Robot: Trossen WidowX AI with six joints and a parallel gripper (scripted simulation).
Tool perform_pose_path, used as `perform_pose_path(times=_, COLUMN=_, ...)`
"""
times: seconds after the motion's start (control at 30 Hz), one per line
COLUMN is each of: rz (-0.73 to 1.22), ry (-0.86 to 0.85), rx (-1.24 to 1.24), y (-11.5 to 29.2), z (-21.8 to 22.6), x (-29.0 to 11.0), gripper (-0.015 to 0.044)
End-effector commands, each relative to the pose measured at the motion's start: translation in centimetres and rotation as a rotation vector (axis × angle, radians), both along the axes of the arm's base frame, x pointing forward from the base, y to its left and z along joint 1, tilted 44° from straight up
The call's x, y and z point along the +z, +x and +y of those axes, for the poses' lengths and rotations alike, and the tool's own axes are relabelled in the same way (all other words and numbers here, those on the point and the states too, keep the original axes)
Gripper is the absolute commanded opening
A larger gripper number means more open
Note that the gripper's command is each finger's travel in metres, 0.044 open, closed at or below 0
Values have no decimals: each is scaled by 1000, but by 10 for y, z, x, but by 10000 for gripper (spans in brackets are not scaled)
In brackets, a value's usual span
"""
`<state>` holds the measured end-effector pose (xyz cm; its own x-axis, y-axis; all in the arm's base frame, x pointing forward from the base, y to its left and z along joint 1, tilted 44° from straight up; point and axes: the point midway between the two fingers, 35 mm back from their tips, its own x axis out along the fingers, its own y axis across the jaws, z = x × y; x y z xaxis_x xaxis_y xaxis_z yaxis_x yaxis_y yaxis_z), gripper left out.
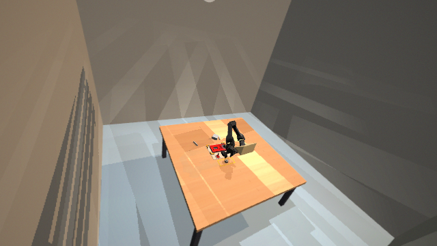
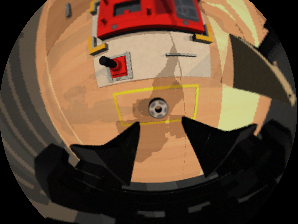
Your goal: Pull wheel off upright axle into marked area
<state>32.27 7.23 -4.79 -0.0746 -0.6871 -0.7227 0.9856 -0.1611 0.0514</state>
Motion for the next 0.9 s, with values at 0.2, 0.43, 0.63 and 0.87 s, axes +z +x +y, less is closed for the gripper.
perform_pose_path(times=0.2, rz=0, ry=7, rx=-5, y=-56, z=22, x=42, gripper=440)
perform_pose_path(times=0.43, rz=0, ry=5, rx=-8, y=-83, z=26, x=59, gripper=440)
perform_pose_path(times=0.63, rz=0, ry=5, rx=-8, y=-83, z=26, x=59, gripper=440)
perform_pose_path(times=0.87, rz=0, ry=5, rx=-8, y=-83, z=26, x=59, gripper=440)
